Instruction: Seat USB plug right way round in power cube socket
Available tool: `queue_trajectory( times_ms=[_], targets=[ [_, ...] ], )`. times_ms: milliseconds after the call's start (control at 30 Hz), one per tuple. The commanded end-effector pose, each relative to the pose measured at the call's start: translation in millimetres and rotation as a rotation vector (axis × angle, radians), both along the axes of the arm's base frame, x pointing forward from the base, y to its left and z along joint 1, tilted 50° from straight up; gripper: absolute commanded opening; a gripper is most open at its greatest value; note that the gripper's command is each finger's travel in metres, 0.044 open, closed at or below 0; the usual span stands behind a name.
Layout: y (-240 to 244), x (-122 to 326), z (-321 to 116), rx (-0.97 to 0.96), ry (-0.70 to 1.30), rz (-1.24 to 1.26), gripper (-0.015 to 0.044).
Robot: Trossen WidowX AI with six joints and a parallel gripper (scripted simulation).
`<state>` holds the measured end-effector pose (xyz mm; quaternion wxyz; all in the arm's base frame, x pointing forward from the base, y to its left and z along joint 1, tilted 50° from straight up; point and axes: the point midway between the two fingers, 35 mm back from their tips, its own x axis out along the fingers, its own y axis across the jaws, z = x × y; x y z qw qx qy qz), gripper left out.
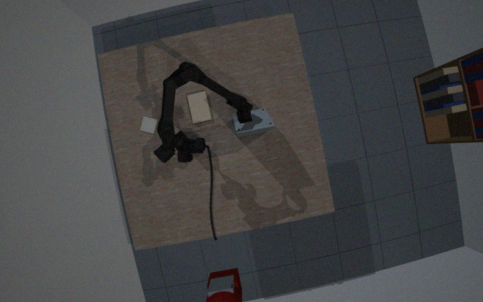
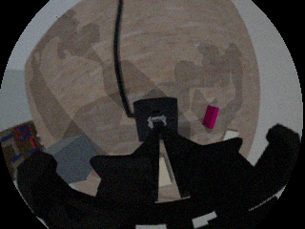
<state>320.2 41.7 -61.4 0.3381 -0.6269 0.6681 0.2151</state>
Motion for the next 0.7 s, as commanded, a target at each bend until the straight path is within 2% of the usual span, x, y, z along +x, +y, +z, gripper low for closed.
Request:
queue_trajectory(
  times_ms=[0,667],
  targets=[
    [-0.5,-0.2,-0.8,0.000,0.004,0.003,0.0000],
    [-2.4,-0.2,-2.3,0.000,0.004,0.003,0.0000]
  ],
)
